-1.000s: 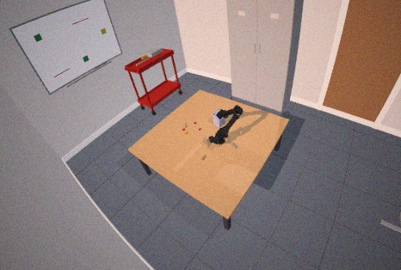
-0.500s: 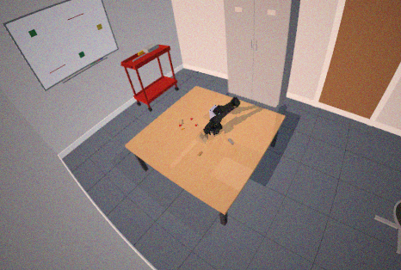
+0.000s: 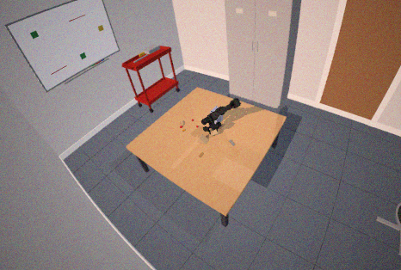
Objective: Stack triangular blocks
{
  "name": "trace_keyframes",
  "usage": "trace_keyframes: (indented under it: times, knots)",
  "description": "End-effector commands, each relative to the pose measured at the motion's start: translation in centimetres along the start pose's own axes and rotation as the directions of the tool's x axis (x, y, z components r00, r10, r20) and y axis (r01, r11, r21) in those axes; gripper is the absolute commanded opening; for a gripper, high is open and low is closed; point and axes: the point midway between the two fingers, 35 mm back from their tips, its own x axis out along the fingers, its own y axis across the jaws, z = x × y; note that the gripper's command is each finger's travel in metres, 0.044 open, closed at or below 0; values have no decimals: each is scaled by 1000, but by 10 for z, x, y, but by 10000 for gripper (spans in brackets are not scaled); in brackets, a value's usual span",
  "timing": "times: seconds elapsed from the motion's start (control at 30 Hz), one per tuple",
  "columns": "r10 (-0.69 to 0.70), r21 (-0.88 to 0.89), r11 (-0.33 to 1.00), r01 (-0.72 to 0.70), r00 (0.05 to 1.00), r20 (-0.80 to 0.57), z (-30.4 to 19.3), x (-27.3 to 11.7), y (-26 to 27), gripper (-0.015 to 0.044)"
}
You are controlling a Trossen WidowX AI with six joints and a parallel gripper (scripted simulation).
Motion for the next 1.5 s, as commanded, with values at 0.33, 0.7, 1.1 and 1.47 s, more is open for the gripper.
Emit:
trace_keyframes:
  times: [0.33, 0.7, 1.1, 1.47]
  knots:
    - [-2, 2, 1000, 1, 931, 364, -28, -6, 2, 0]
    - [7, -4, 1000, -6, 933, 360, -28, -5, 1, 184]
    - [7, -4, 1000, -6, 933, 360, -28, -5, 1, 440]
    - [4, -3, 1000, -3, 934, 358, -29, -6, 1, 440]
